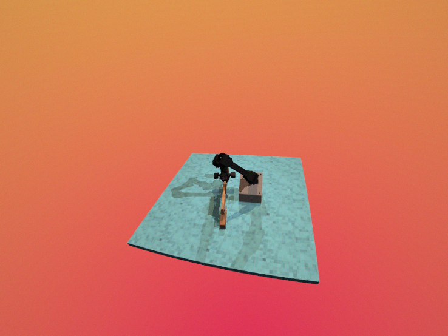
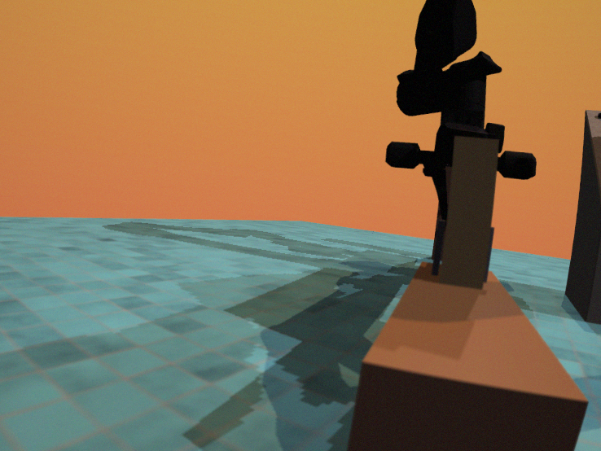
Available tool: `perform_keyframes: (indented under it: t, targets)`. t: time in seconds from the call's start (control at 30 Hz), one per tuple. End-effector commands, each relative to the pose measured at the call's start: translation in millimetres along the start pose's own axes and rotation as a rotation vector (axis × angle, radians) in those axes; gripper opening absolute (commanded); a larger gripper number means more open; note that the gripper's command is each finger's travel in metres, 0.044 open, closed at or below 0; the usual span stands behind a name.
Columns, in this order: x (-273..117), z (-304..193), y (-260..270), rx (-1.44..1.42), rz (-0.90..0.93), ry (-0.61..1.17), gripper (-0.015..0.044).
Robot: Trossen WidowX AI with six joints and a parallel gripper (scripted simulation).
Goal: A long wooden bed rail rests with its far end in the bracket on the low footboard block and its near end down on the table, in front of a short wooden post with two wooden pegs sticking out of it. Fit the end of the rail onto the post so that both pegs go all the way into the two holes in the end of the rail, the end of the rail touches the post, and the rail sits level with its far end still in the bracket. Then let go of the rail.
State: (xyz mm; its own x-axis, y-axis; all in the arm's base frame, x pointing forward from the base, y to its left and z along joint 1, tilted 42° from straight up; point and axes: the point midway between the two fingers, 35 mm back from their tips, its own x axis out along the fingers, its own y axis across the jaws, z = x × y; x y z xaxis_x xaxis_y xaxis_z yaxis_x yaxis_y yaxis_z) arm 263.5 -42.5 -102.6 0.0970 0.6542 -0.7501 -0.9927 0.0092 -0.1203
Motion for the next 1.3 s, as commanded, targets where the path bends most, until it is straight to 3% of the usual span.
perform_keyframes:
  t: [0.0,1.27]
  targets:
    - [-1.8,-3.0,-1.2,-0.001,-0.006,0.003,0.0000]
    - [-1.9,-14.7,-1.3,-0.001,-0.007,0.003,0.0000]
